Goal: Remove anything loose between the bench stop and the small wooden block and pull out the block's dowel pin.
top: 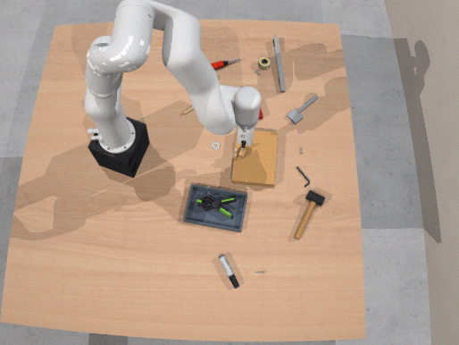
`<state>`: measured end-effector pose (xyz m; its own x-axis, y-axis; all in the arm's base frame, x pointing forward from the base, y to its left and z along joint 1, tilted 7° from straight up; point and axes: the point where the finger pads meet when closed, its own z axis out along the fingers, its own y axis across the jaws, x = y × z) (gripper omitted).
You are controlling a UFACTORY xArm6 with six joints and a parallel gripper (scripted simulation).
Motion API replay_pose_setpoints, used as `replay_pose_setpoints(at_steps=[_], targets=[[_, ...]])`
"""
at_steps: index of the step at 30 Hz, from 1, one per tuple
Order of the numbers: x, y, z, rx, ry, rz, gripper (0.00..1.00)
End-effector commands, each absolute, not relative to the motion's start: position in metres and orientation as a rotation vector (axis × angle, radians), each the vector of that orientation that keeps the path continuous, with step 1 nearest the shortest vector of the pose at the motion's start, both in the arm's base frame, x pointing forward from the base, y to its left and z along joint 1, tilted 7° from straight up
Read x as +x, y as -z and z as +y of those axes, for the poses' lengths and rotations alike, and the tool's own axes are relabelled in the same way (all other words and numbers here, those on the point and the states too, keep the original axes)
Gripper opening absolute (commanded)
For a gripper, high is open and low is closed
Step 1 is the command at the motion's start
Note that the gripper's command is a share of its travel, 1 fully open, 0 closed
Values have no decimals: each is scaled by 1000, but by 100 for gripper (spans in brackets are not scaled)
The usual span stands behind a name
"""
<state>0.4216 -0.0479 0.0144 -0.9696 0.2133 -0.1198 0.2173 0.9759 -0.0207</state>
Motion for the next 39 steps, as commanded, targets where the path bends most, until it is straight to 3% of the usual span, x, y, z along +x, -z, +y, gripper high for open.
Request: replay_pose_setpoints(at_steps=[1, 39], targets=[[423, -16, -48, 326, 54, 3002, 0], [423, -16, -48, -31, 76, 3024, 0]])
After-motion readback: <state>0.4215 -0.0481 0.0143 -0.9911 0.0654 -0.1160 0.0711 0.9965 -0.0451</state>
